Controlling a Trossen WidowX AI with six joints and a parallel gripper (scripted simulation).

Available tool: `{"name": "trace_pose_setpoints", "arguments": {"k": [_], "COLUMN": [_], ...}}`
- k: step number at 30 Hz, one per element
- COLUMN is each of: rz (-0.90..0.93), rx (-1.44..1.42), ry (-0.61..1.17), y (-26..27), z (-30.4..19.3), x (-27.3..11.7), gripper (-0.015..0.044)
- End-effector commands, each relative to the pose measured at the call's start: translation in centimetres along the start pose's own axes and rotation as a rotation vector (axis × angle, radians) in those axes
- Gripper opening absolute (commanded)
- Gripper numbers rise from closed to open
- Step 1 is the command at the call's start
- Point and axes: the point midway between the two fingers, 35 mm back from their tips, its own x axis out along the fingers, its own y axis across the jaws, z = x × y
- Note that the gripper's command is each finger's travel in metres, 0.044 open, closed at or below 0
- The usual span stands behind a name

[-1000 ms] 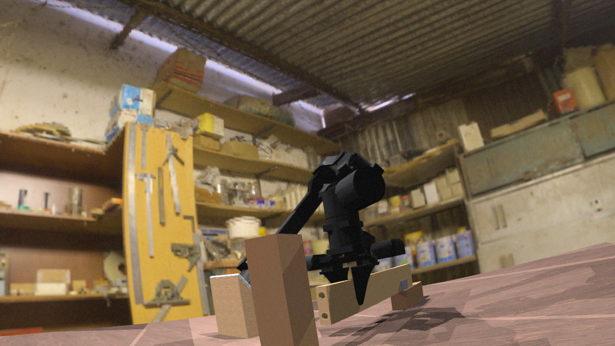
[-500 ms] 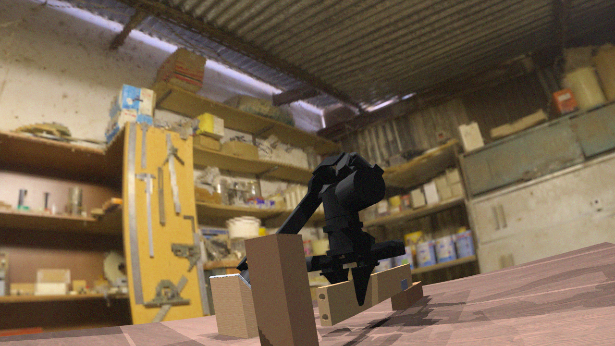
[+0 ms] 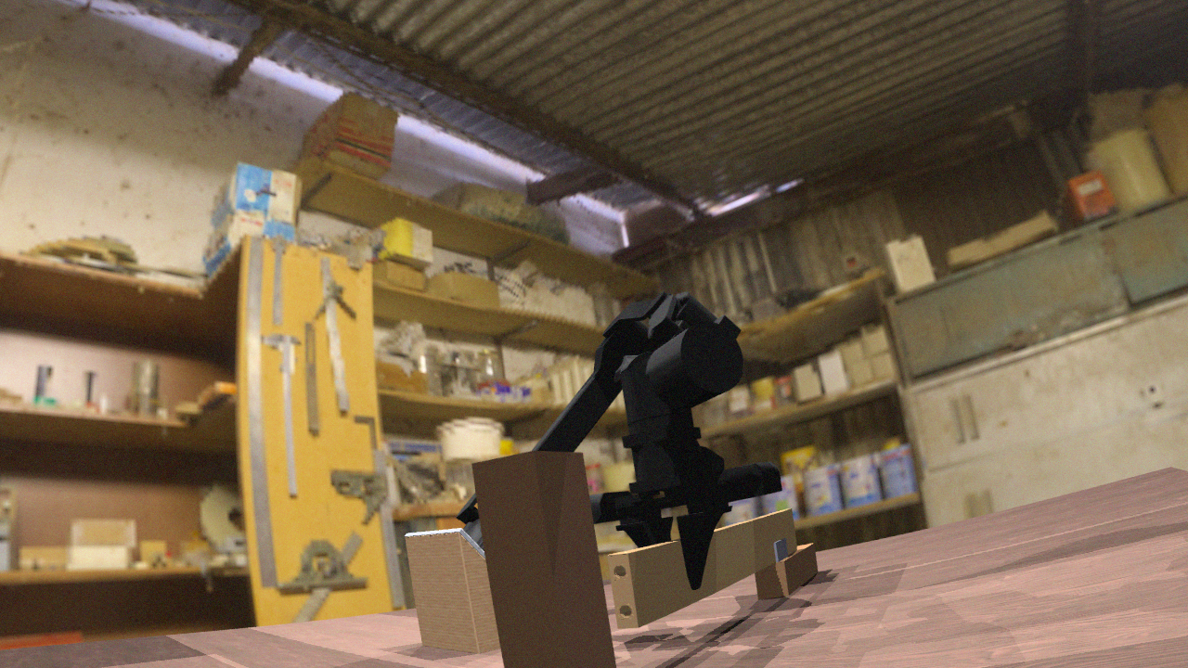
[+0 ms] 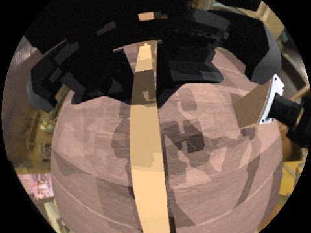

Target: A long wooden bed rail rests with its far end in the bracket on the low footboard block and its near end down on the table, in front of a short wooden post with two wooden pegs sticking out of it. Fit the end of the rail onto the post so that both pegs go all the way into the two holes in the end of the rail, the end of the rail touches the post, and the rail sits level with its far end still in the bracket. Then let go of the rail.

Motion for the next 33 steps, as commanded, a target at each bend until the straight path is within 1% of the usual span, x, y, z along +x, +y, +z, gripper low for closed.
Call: {"name": "trace_pose_setpoints", "arguments": {"k": [1, 33], "rz": [-0.009, -0.009], "rx": [-0.005, -0.005], "ry": [0.003, 0.003], "y": [-0.24, -0.09], "z": [0.0, -0.49], "x": [-0.28, -0.05], "gripper": [0.0, 0.0]}}
